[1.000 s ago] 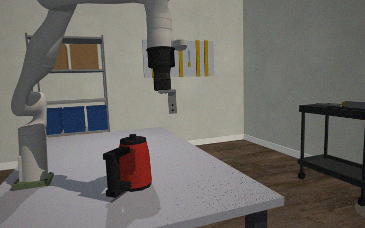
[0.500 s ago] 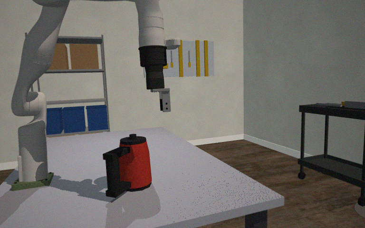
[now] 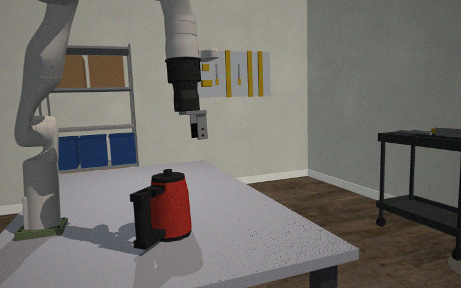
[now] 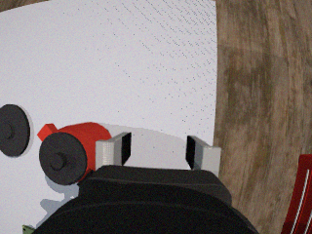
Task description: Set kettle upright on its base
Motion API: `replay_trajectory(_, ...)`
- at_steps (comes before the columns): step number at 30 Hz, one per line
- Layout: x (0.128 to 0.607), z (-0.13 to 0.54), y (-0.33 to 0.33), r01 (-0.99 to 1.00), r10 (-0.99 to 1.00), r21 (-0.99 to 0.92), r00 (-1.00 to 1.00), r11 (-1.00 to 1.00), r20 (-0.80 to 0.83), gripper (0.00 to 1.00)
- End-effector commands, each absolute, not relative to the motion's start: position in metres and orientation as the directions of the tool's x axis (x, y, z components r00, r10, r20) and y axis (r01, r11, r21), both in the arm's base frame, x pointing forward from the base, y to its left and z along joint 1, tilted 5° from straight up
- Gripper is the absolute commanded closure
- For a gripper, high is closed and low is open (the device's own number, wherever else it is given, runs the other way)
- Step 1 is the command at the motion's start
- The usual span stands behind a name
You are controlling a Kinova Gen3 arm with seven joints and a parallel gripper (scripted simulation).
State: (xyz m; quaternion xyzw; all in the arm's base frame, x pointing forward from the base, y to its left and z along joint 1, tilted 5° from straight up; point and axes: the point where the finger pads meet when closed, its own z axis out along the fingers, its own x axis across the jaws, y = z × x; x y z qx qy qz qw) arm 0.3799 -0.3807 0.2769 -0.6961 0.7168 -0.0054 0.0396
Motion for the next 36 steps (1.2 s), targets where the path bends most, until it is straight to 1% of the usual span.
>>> replay_trajectory(1, 0.375, 0.280, -0.380, -0.998, -0.999, -0.067, -0.012, 0.015, -0.044, 0.00)
replay_trajectory(14, 0.360, 0.283, -0.359, -0.987, -0.989, -0.079, 0.141, -0.138, -0.043, 0.00)
replay_trajectory(36, 0.340, 0.285, -0.333, -0.943, -0.945, -0.089, 0.326, -0.322, -0.035, 0.00)
